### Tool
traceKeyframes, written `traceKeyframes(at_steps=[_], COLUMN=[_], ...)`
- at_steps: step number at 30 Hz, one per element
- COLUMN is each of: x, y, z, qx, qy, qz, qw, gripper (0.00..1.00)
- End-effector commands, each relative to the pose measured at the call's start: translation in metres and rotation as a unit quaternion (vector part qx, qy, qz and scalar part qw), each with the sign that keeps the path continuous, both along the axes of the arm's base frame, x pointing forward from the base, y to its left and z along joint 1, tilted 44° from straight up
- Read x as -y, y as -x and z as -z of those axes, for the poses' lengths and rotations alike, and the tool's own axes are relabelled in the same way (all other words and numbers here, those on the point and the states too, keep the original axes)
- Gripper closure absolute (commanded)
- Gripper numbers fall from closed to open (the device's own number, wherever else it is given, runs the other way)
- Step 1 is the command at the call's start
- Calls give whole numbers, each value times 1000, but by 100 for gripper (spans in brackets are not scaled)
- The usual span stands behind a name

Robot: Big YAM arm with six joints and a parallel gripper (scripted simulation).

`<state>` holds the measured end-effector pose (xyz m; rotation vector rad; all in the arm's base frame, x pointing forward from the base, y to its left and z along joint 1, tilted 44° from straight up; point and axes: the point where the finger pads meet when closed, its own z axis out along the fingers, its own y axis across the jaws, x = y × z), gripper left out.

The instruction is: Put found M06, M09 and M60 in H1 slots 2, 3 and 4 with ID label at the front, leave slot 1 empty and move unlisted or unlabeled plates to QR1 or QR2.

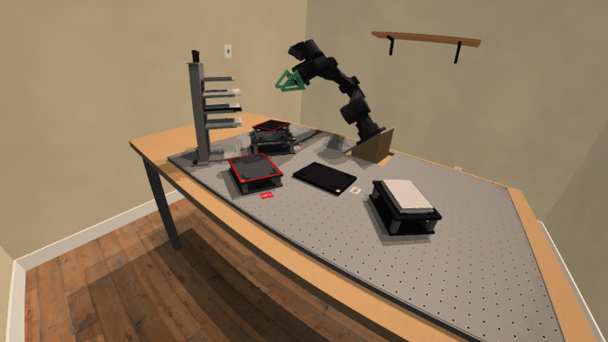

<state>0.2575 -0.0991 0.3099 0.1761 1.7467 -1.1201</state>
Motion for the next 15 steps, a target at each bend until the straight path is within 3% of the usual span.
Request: traceKeyframes(at_steps=[1, 2, 3, 15], x=[-7, -9, -11, -37], y=[-6, -8, -9, -28], z=[-2, -7, 3, 28], qx=[11, 18, 11, 11], qy=[-7, -9, -7, -8], qz=[-9, -9, -9, -10], qw=[1000, 1000, 1000, 1000], gripper=[0, 0, 0, 0])
